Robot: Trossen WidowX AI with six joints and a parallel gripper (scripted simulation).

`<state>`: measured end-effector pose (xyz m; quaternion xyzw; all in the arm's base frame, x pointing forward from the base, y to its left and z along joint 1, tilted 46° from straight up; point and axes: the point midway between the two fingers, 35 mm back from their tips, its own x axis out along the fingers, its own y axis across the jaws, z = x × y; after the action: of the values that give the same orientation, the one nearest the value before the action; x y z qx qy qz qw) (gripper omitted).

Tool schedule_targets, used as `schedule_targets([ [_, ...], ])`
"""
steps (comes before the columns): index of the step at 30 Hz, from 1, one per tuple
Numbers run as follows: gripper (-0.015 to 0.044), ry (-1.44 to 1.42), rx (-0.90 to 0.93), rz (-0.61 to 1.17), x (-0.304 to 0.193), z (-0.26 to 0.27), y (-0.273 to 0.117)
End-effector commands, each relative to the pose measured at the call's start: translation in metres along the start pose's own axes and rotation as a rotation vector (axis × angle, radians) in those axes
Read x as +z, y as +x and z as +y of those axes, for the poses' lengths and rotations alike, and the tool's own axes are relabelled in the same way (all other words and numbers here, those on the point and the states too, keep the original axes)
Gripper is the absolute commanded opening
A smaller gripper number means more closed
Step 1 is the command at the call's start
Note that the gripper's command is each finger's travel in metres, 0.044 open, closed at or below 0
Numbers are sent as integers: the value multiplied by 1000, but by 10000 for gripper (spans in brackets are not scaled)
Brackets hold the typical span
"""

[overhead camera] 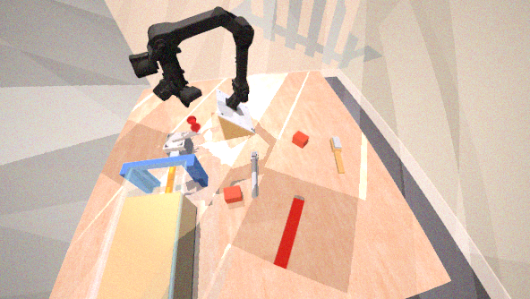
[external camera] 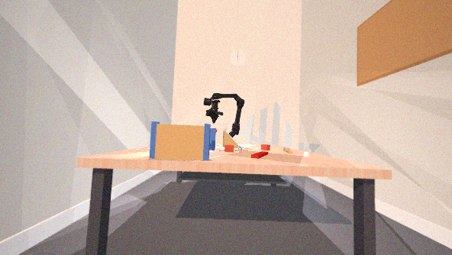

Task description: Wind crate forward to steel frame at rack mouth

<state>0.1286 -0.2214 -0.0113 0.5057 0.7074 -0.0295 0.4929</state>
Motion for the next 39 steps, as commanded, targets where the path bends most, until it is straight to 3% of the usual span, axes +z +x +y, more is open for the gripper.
schedule_targets([
  [1,105,11,-3,-116,5,6,5],
  [7,263,1,7,-399,17,20,14],
  [14,440,0,7,-408,17,21,14],
  [39,440,0,7,-408,19,21,50],
])
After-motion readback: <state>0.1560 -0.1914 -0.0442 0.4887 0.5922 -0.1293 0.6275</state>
